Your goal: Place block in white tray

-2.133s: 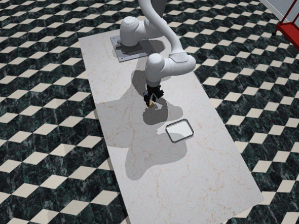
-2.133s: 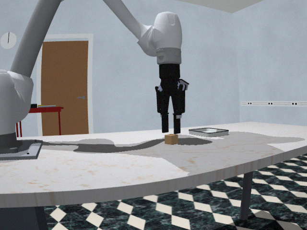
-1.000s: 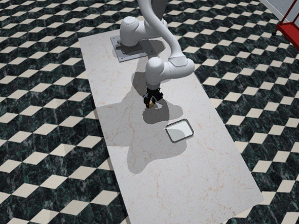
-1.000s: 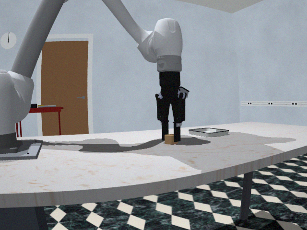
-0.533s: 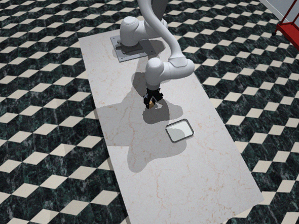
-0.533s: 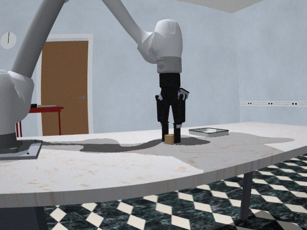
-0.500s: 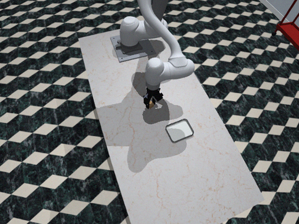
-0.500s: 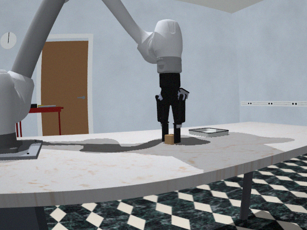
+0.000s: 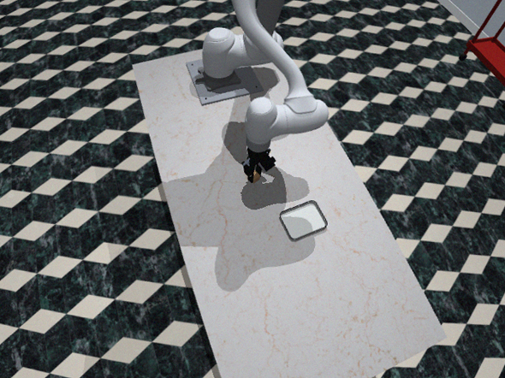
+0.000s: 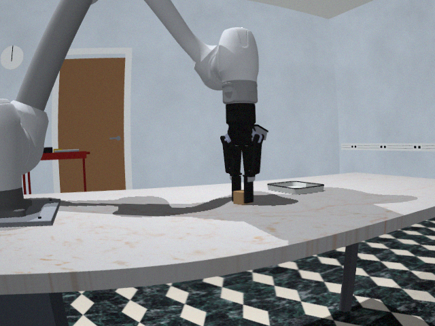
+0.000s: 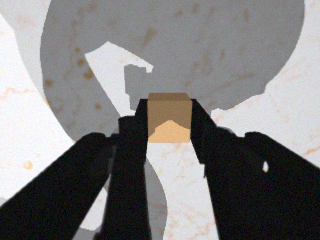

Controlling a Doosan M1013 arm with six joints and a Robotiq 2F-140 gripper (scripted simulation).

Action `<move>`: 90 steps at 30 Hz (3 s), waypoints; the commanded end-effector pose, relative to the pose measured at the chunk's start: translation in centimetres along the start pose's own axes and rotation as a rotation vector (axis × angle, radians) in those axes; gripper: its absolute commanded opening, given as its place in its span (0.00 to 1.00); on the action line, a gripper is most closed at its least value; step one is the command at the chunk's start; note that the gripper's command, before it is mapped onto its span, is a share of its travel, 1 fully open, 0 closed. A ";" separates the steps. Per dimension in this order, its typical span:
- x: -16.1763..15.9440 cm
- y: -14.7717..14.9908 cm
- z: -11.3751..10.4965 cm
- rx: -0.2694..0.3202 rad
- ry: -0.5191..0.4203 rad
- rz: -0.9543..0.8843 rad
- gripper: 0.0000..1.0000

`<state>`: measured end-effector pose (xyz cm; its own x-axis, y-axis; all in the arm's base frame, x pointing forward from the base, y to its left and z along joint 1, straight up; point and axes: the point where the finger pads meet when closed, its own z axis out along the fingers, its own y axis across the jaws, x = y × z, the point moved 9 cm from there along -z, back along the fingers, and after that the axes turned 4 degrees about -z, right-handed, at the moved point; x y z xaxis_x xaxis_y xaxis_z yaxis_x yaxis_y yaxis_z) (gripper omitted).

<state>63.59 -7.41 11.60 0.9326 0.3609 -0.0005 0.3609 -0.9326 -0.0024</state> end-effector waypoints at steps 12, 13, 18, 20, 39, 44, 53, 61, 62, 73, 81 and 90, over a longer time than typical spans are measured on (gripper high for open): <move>0.0 0.0 -0.1 0.000 0.001 0.000 0.10; 0.0 0.0 -0.1 0.000 0.001 0.000 0.10; 0.0 0.0 -0.1 0.000 0.001 0.000 0.10; 0.0 0.0 -0.1 0.000 0.001 0.000 0.10; 0.0 0.0 -2.2 0.000 0.001 0.000 0.10; 0.0 0.0 -3.4 0.000 0.001 0.000 0.10; 0.0 0.0 -5.3 0.000 0.001 0.000 0.10; 0.0 0.0 -5.8 0.000 0.001 0.000 0.10; 0.0 0.0 -5.8 0.000 0.001 0.000 0.10; 0.0 0.0 -5.8 0.000 0.001 0.000 0.10; 5.4 -0.3 -5.7 0.000 0.001 0.000 0.10; 23.2 -0.9 -5.8 0.000 0.002 0.000 0.10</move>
<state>79.93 0.02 17.32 0.9321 0.3620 0.0080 0.3620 -0.9322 -0.0015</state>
